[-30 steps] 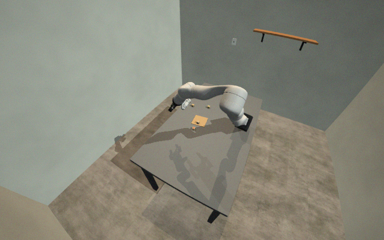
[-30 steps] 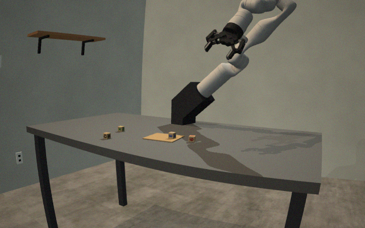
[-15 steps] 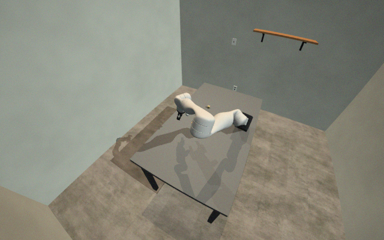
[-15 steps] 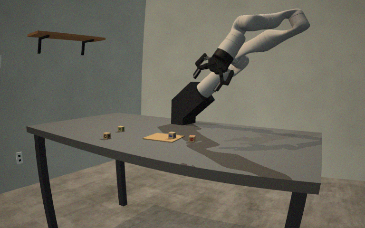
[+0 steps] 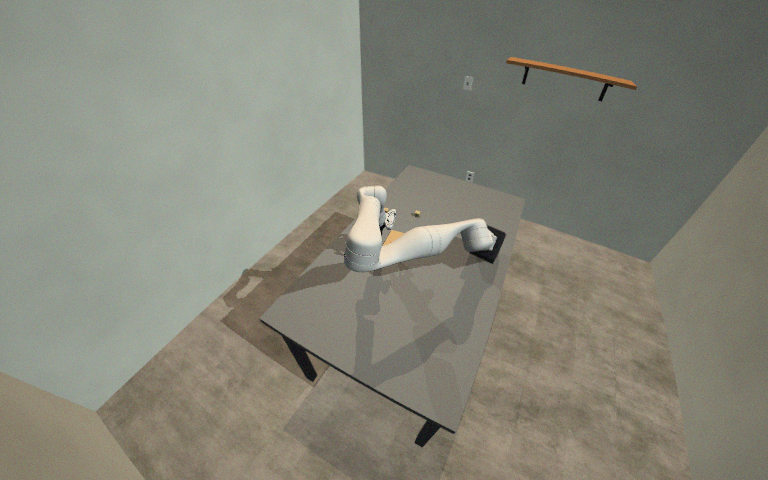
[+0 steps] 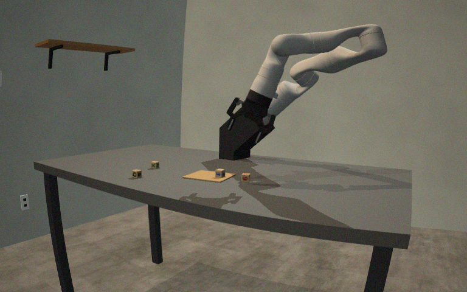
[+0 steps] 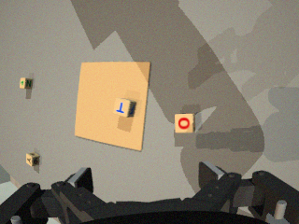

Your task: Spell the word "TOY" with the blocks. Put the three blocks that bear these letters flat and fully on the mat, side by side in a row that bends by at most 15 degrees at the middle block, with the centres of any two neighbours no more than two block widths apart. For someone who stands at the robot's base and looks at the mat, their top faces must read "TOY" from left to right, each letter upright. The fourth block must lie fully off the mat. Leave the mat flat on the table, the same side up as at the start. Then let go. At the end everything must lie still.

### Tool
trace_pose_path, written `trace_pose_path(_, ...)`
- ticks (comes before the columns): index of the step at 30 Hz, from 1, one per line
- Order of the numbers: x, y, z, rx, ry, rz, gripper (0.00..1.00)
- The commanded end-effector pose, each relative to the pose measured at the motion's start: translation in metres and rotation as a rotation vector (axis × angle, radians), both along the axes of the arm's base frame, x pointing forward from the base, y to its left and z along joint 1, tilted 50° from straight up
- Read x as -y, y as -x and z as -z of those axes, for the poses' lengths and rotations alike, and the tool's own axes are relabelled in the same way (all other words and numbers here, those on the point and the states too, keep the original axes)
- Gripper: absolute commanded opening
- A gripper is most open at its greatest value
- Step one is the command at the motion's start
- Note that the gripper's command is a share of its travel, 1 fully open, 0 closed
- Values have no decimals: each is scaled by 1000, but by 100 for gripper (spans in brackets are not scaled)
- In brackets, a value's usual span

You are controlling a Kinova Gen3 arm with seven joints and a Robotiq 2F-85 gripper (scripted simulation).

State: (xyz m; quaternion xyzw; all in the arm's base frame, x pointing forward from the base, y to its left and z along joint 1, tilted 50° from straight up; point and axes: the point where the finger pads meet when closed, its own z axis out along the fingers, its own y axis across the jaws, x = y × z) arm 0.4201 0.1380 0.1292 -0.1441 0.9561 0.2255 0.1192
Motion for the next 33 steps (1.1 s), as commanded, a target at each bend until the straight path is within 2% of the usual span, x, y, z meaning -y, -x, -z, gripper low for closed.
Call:
trace_pose_path(1, 14, 6, 29, -55, -13, 10, 100)
trace_pose_path(6, 1, 19, 44, -87, -97, -34, 100)
trace_pose_path(11, -11, 27, 49, -99, -181, -65, 100)
trace_pose_path(13, -11, 27, 49, -99, -181, -65, 100)
trace_pose_path(25, -30, 34, 44, -87, -329, -99, 100)
trace_pose_path(33, -34, 34, 40, -78, -365, -105, 100)
